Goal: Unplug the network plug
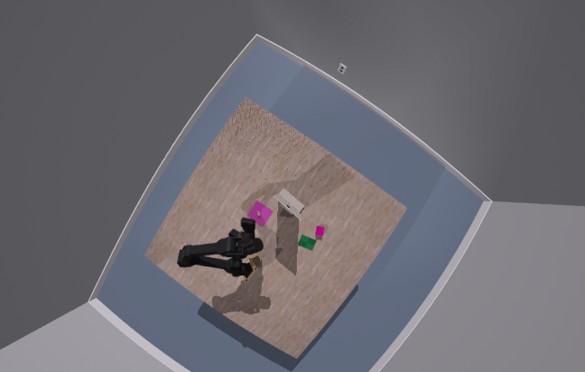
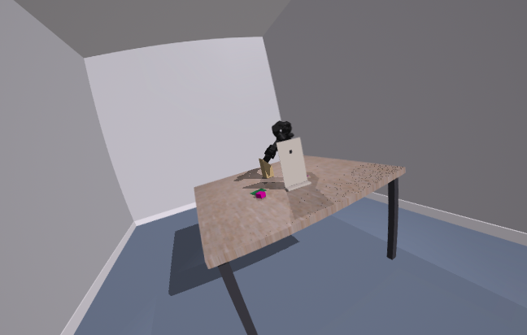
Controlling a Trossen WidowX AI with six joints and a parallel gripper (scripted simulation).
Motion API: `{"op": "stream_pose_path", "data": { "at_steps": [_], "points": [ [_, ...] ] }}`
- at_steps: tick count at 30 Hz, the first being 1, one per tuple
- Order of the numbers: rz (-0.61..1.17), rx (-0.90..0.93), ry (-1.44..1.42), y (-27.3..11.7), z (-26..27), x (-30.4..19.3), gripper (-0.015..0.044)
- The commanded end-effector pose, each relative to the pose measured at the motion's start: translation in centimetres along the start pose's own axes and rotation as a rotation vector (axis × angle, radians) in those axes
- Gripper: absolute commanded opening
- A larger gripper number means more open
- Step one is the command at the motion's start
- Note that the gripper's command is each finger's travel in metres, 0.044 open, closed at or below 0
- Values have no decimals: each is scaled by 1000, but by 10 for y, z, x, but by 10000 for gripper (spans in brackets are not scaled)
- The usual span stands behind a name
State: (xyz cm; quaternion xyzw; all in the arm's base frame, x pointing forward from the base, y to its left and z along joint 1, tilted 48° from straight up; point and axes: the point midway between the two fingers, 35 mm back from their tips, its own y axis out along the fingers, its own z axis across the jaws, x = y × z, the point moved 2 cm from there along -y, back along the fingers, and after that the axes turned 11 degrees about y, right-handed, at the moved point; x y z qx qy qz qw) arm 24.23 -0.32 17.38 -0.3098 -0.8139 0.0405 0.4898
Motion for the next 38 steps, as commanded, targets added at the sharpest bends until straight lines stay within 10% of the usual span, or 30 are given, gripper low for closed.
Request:
{"op": "stream_pose_path", "data": {
  "at_steps": [1,4,15,38],
  "points": [
    [-8,-14,-3,-9,-7,3,156],
    [-10,-18,-4,-13,-9,4,156],
    [-10,-18,-4,-13,-9,4,440],
    [-10,-18,-4,-13,-9,4,440]
  ]
}}
